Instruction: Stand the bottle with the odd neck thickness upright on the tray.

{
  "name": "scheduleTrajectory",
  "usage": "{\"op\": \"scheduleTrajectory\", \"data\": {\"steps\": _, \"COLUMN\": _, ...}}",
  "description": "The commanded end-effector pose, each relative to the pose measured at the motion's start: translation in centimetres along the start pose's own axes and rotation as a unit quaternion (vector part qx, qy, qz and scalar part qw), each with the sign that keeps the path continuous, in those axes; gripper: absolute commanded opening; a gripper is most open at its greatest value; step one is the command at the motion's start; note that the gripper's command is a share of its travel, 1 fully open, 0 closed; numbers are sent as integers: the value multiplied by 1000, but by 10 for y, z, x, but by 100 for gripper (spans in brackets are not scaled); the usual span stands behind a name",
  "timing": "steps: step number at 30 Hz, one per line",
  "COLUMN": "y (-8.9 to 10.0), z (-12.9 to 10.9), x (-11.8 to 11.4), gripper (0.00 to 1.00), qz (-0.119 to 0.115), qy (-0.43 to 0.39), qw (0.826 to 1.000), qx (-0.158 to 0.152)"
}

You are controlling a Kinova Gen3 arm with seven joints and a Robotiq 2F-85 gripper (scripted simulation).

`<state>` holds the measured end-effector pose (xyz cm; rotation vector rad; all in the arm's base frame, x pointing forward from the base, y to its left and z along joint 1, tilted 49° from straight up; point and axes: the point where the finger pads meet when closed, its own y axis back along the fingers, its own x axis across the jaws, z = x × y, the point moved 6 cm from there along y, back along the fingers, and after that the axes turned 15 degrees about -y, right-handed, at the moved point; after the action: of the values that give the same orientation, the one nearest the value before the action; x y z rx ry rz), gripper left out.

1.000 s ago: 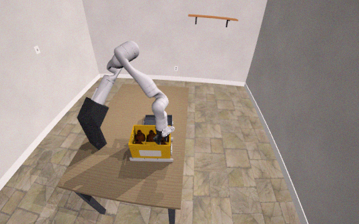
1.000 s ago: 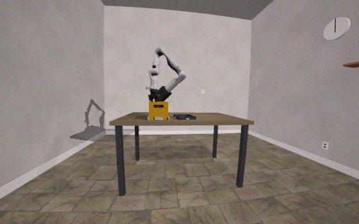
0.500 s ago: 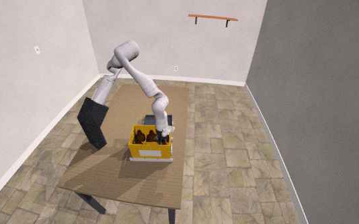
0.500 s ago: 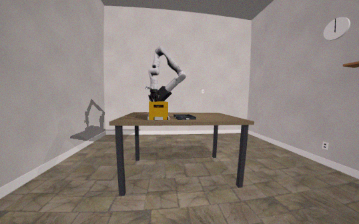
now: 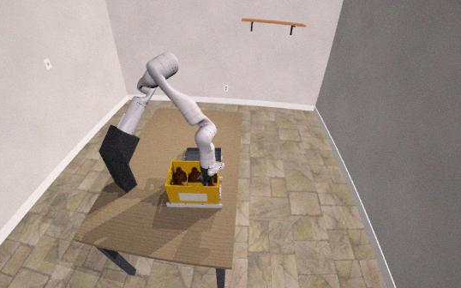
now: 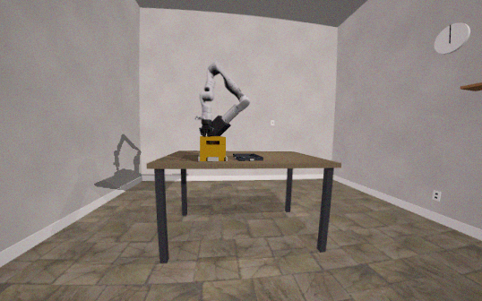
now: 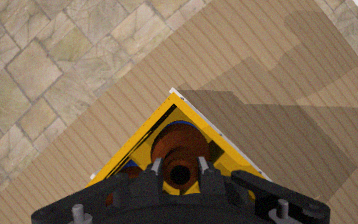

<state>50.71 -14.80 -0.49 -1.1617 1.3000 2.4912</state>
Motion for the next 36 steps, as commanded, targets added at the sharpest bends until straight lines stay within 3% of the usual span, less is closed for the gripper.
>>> {"op": "scheduleTrajectory", "data": {"steps": 1, "y": -1, "z": -2, "x": 0, "gripper": 0, "qz": -1, "qy": -2, "qw": 1000, "qx": 3}}
{"op": "scheduleTrajectory", "data": {"steps": 33, "y": -1, "z": -2, "x": 0, "gripper": 0, "qz": -1, "qy": -2, "qw": 1000, "qx": 3}}
{"op": "scheduleTrajectory", "data": {"steps": 34, "y": -1, "z": -2, "x": 0, "gripper": 64, "qz": -1, "qy": -2, "qw": 1000, "qx": 3}}
{"op": "scheduleTrajectory", "data": {"steps": 36, "y": -1, "z": -2, "x": 0, "gripper": 64, "qz": -1, "qy": -2, "qw": 1000, "qx": 3}}
